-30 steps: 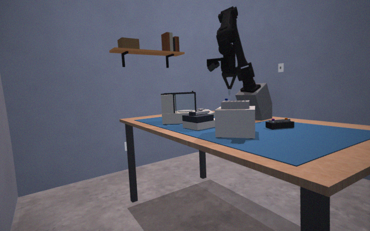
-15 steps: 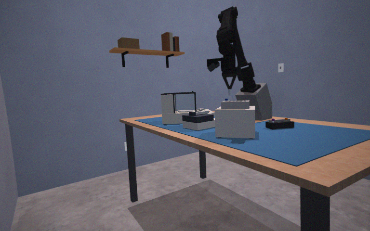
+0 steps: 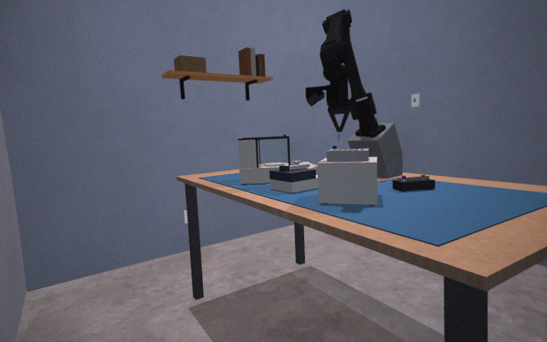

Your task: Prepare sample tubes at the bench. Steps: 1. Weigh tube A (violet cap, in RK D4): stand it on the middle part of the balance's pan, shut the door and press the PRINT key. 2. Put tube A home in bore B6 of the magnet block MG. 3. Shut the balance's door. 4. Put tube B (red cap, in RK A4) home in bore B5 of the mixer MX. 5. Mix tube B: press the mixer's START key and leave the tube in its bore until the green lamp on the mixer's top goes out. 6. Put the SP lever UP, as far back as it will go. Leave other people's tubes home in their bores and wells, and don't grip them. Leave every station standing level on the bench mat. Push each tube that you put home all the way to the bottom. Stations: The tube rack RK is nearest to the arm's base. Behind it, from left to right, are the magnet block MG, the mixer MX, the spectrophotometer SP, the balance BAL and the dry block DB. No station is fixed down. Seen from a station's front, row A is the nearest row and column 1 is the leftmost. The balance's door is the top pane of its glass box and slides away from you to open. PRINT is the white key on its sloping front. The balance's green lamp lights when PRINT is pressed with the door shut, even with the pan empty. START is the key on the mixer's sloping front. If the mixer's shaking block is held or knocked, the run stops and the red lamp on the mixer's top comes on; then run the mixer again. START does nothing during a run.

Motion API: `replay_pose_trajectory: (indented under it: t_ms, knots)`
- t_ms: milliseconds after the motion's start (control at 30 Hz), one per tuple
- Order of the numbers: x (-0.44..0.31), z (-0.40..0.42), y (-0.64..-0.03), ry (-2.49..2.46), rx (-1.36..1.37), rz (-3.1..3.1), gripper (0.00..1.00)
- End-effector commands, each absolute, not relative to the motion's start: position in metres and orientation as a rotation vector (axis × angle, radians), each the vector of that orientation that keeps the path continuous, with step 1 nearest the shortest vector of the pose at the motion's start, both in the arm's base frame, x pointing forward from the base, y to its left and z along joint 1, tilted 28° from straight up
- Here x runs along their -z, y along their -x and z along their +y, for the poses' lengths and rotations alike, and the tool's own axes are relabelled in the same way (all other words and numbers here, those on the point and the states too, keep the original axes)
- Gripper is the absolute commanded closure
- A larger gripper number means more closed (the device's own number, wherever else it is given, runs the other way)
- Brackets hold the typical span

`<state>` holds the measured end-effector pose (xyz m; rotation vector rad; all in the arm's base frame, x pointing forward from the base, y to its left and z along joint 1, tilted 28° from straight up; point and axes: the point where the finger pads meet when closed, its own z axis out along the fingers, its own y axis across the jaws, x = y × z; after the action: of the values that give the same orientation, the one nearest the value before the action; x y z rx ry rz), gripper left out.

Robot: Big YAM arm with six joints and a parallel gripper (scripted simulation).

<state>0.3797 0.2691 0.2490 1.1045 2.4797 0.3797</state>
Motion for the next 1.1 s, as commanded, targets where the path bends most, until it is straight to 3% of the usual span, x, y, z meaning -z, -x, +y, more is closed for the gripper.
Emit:
replay_pose_trajectory:
  t_ms: [0, 1067]
  knots:
    - [-0.261, 0.271, -0.376, -1.113, -0.429, 2.453, 0.91]
    - [-0.235, 0.273, -0.383, -1.125, -0.384, 2.471, 0.91]
